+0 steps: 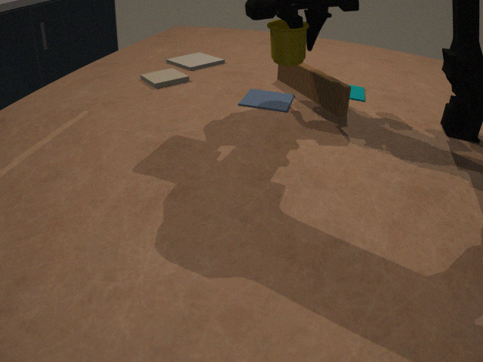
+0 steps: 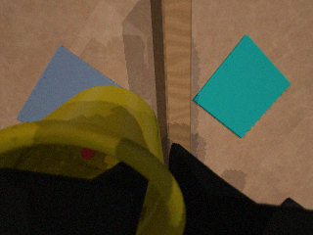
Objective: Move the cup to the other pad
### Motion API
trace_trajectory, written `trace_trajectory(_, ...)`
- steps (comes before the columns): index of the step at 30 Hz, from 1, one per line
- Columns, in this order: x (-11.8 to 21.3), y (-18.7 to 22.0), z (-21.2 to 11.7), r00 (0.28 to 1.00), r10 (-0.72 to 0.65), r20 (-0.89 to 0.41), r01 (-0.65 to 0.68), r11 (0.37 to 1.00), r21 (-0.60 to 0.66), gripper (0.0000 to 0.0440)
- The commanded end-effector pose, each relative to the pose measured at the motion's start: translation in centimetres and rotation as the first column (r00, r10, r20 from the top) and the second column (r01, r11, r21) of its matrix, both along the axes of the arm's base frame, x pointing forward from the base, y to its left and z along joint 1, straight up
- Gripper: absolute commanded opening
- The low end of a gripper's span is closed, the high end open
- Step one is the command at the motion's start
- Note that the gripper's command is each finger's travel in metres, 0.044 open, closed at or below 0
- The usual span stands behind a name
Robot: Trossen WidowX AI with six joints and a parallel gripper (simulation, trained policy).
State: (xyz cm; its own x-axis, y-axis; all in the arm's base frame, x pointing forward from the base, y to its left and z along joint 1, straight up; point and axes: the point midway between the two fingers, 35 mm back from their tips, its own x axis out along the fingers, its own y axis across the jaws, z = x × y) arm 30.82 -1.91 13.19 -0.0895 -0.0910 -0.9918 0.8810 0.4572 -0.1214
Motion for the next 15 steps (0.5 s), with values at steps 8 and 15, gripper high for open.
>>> trace_trajectory(8,-0.8,-2.1,1.1,0.996,-0.075,0.041,0.075,0.997,0.000,0.0000)
trace_trajectory(15,-1.6,-3.5,1.3,0.990,-0.120,0.068,0.120,0.993,-0.002,0.0000)
